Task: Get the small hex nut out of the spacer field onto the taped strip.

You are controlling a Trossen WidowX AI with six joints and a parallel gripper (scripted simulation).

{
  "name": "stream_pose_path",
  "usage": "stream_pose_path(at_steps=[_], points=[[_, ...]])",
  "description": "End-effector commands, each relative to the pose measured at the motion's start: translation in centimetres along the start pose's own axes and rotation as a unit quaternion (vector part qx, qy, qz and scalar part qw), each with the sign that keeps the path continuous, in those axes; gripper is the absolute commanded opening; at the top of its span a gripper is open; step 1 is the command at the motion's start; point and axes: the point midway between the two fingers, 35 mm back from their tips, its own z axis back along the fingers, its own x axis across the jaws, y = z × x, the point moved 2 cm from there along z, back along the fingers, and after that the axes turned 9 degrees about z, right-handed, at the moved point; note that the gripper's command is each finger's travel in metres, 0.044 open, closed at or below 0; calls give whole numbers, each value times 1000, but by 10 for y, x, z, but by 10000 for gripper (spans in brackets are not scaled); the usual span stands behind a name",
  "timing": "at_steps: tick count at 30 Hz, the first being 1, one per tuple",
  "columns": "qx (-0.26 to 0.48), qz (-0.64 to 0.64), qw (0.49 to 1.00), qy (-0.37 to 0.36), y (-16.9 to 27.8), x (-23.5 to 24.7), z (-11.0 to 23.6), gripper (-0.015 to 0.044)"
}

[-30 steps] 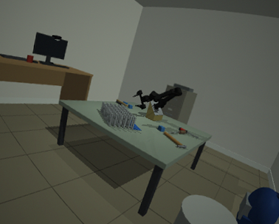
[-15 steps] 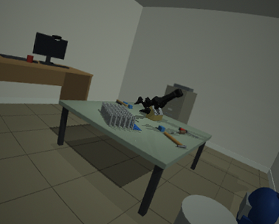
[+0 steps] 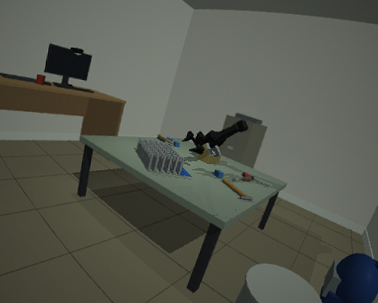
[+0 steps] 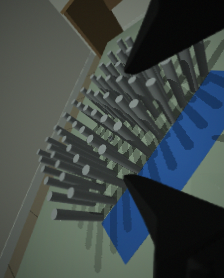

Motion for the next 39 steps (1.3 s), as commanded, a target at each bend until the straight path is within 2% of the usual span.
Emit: stream_pose_path(at_steps=[1,18,29,34,39], points=[[-1,-2,1000,2,-1,0,0,440],[8,31,999,-2,-4,12,0,440],[60,296,952,-46,-27,105,25,440],[62,417,903,-80,-40,152,54,440],[20,462,875,-143,-65,203,94,440]])
